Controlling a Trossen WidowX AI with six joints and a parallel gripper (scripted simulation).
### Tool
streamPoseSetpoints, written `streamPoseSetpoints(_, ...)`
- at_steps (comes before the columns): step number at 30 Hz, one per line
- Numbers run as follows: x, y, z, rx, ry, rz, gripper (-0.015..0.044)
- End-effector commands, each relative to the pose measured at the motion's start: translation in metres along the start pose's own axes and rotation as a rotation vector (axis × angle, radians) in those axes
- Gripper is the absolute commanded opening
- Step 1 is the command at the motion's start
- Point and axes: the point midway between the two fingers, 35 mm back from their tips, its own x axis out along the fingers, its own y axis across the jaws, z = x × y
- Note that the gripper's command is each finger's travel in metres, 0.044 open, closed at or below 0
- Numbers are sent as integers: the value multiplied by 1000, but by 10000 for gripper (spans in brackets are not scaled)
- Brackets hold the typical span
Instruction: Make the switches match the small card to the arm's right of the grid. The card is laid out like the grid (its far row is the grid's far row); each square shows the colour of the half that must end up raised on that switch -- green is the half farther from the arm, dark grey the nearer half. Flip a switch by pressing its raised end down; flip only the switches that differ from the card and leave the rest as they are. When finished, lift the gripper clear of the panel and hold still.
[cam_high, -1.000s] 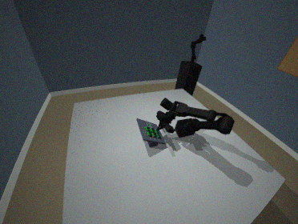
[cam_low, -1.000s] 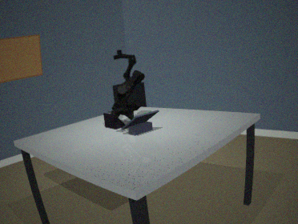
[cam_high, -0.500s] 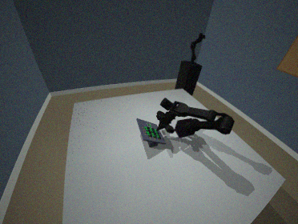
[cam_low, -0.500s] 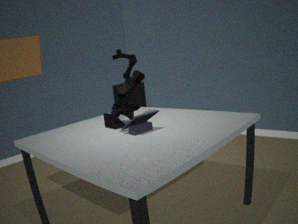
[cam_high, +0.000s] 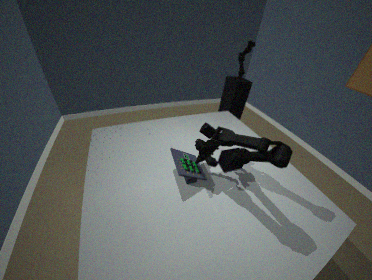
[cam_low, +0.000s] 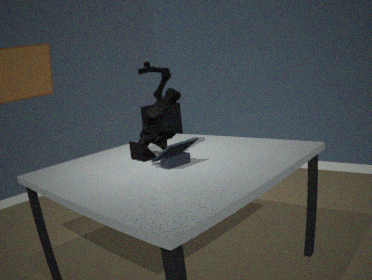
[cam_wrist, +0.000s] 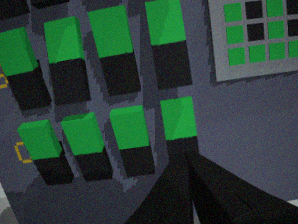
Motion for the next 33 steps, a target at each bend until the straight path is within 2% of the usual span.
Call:
streamPoseSetpoints(1, 1, 0, 0, 4, -1, 3, 0)
streamPoseSetpoints(27, 4, 0, 0, 4, -2, 3, 0)
streamPoseSetpoints(29, -3, -2, 1, 1, 4, -5, 0)
streamPoseSetpoints(33, -44, -4, 2, 4, 23, -10, 0)
